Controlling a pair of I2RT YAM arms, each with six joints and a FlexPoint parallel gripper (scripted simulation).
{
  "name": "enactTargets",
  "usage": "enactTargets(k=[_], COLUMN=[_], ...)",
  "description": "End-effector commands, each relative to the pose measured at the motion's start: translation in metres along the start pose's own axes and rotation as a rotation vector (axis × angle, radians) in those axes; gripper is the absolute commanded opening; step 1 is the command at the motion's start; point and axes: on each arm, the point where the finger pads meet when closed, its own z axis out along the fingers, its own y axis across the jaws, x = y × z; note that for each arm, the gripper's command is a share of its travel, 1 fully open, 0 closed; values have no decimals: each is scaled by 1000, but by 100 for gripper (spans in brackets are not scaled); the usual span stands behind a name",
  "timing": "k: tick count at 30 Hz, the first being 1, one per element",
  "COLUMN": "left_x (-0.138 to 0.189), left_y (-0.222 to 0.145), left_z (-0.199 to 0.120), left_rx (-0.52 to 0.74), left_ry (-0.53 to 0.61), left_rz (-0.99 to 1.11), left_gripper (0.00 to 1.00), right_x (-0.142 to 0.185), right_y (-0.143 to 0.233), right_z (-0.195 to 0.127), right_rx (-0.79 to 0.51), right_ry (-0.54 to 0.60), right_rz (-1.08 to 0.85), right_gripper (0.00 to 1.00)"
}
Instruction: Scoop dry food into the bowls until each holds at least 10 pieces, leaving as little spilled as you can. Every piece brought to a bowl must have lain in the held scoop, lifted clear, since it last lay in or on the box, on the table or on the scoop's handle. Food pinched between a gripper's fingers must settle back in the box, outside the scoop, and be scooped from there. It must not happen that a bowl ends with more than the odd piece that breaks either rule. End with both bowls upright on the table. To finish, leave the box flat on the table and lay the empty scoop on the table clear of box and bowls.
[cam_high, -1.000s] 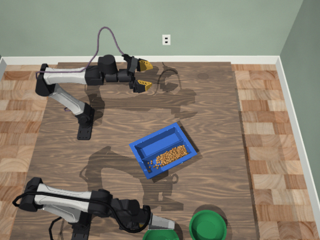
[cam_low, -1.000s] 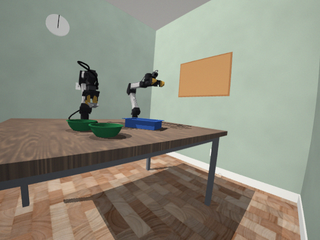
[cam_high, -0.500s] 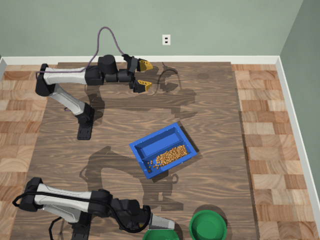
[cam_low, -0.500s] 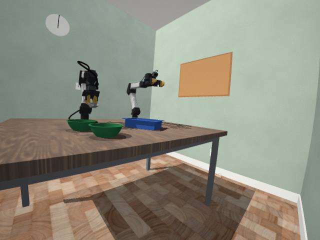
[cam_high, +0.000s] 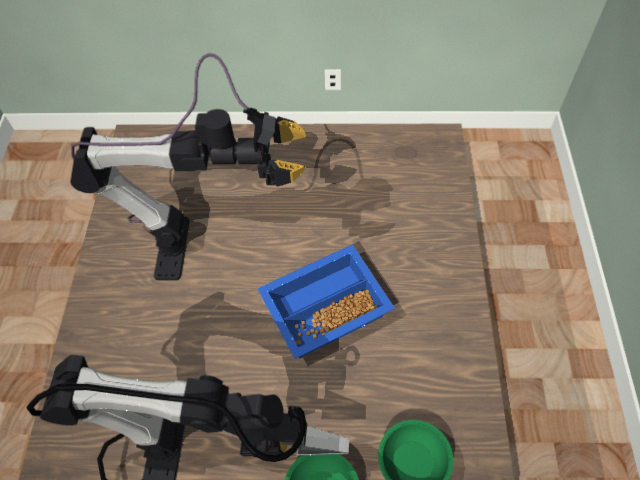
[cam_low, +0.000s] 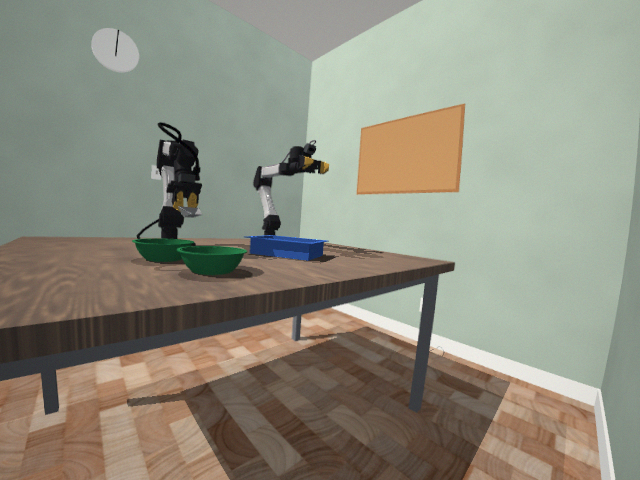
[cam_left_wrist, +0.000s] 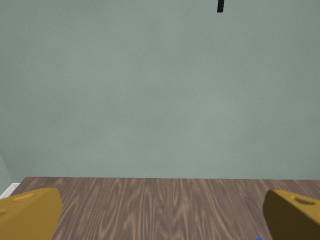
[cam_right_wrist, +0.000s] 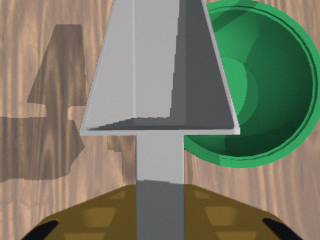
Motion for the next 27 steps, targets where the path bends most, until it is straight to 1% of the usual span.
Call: enactTargets(k=[1,4,6,18,20,27], left_x=[-6,-6,-6,-6,-6,-6], left_y=[0,0,0,0,0,0], left_z=[-2,-2,-2,-2,-2,-2], left_rx=[0,0,0,0,0,0], left_ry=[-16,-16,-16,-16,-16,-16], left_rz=[-1,-1,-1,-1,-1,-1], left_gripper=[100,100,100,100,100,100], right_x=[-14,-17,-16,-18,-18,-11], right_y=[18,22,33,105,105,147], right_z=[-8,-9,-9,-12,-12,-17], right_rx=[-27,-29,-41,-122,-122,-156], right_ry=[-1,-3,29,139,139,198], right_rz=[-16,-26,-45,-178,-178,-260], right_gripper=[0,0,0,0,0,0])
